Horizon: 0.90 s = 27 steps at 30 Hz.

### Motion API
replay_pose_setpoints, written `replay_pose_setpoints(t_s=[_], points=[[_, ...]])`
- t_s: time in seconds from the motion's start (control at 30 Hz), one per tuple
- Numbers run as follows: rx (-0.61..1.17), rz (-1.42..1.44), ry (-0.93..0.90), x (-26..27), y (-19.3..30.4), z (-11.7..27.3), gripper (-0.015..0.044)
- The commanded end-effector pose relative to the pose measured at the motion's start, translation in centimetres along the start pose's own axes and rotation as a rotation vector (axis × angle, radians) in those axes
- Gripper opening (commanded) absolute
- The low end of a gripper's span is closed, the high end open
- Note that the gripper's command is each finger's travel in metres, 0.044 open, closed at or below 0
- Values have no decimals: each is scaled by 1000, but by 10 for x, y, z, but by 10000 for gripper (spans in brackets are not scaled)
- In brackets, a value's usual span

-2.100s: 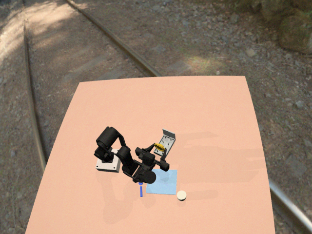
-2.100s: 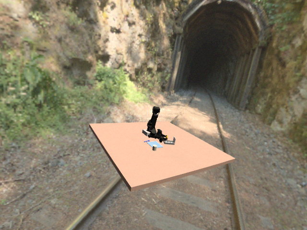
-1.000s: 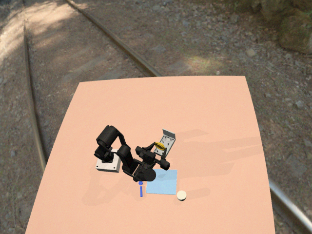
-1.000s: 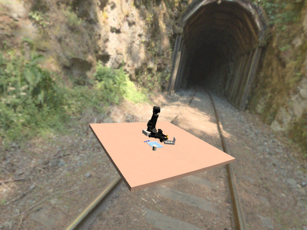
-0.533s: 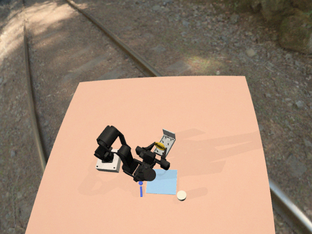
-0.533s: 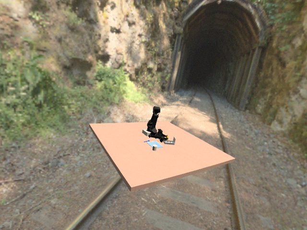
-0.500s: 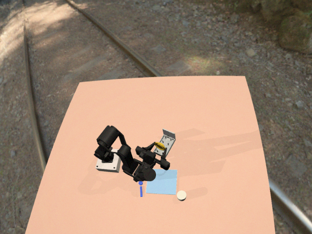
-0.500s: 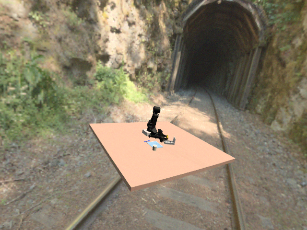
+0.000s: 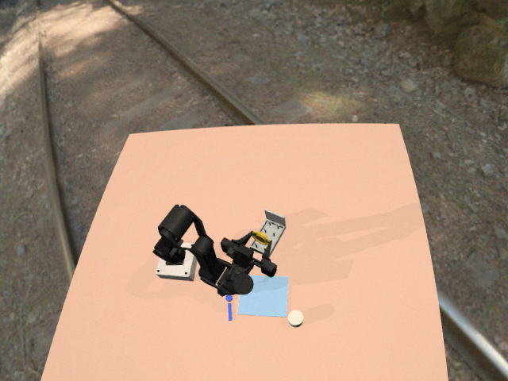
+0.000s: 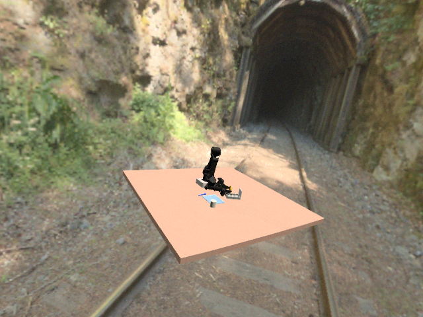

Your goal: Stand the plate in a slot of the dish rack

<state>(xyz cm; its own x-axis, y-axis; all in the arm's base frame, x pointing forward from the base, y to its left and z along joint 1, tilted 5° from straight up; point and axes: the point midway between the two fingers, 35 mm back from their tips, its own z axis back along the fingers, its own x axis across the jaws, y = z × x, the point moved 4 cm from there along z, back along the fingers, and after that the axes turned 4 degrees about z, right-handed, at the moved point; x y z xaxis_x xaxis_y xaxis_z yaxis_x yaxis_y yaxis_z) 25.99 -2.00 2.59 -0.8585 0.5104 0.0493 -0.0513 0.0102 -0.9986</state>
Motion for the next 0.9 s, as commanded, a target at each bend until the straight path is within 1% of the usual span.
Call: replay_pose_setpoints(t_s=[0.0,0.23,0.4,0.87], points=[[-1,-2,2,0,0,-5,0],[0,-1,2,0,1,-5,0],[4,20,0,0,23,-7,0],[5,6,-3,1,22,-2,0]])
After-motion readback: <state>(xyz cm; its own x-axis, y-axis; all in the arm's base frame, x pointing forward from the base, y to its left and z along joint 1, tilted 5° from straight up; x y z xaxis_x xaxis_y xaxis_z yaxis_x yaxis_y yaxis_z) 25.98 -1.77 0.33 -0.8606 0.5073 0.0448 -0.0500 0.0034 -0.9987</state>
